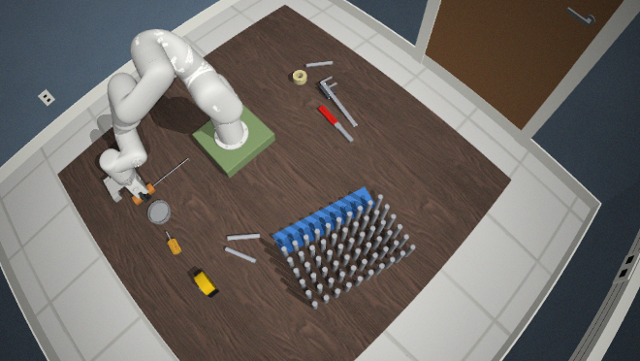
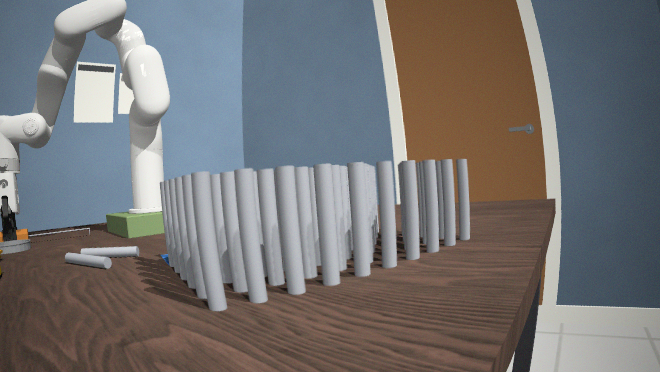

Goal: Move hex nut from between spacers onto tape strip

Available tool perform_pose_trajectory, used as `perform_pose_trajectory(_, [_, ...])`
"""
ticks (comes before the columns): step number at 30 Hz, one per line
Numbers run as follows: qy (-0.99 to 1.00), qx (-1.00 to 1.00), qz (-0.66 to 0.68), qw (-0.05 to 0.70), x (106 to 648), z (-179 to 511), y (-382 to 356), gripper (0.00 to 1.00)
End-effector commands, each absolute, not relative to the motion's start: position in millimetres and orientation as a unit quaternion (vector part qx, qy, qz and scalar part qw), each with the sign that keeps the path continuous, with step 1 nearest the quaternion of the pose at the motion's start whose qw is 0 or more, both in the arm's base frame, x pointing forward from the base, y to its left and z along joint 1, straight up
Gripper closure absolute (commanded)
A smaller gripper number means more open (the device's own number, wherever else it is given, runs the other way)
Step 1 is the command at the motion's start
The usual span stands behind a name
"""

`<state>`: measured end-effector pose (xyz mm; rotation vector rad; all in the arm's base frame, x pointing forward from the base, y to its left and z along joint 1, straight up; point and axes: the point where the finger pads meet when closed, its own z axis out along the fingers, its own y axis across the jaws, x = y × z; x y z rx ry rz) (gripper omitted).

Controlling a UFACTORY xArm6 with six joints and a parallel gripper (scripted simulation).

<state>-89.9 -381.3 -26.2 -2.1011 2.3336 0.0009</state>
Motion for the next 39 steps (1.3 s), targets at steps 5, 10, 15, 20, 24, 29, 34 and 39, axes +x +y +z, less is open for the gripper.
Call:
perform_pose_trajectory(5, [0.743,-0.669,-0.001,-0.001,-90,-25,-383,1.0])
perform_pose_trajectory(10, [0.743,-0.669,-0.001,-0.001,-90,-25,-383,1.0])
perform_pose_trajectory(15, [0.743,-0.669,-0.001,-0.001,-90,-23,-383,1.0])
perform_pose_trajectory(20, [0.743,-0.669,-0.001,-0.001,-90,-20,-383,1.0])
perform_pose_trajectory(24, [0.743,-0.669,-0.001,-0.001,-90,-13,-383,1.0])
perform_pose_trajectory(29, [0.743,-0.669,-0.001,-0.001,-90,2,-383,1.0])
perform_pose_trajectory(34, [0.743,-0.669,-0.001,-0.001,-90,22,-383,1.0])
perform_pose_trajectory(39, [0.743,-0.669,-0.001,-0.001,-90,36,-383,1.0])
